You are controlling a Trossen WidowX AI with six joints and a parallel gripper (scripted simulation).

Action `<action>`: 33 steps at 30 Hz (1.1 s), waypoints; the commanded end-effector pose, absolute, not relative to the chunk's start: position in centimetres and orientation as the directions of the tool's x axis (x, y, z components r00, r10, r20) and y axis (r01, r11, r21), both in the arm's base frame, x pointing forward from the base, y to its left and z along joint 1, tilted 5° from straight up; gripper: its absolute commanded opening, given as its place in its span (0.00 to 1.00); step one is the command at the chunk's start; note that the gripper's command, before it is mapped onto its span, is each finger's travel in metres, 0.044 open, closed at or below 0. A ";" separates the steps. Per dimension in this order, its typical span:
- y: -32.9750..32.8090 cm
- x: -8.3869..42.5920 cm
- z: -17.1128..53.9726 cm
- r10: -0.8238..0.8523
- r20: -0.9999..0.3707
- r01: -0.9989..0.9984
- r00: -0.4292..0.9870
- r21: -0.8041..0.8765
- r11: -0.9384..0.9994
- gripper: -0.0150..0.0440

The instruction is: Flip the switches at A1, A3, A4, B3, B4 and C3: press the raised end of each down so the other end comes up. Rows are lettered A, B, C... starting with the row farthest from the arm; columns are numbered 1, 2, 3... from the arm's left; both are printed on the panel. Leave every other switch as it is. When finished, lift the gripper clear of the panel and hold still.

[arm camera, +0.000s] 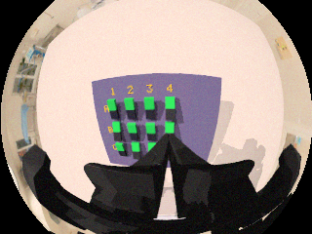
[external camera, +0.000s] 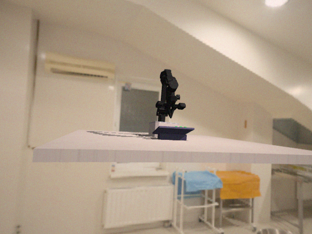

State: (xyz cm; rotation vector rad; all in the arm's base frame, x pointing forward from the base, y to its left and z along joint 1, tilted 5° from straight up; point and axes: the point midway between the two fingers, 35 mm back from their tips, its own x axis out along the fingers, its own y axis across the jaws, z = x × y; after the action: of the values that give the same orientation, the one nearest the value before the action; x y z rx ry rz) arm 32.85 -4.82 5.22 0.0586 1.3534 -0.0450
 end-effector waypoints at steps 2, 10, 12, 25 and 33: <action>-5.4 33.2 4.3 0.005 -0.974 0.058 0.226 0.019 0.998 0.25; -5.3 33.6 2.0 0.004 -0.970 0.058 0.244 0.019 0.998 0.25; -5.3 33.7 1.5 0.004 -0.970 0.058 0.244 0.019 0.998 0.25; -5.3 34.0 -0.1 0.004 -0.970 0.058 0.244 0.019 0.998 0.25; -5.3 34.1 -0.4 0.004 -0.970 0.058 0.244 0.019 0.998 0.25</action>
State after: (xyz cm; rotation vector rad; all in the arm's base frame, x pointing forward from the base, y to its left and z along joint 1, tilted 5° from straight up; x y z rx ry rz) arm 34.07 -5.37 -0.21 0.0536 1.3232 -0.0404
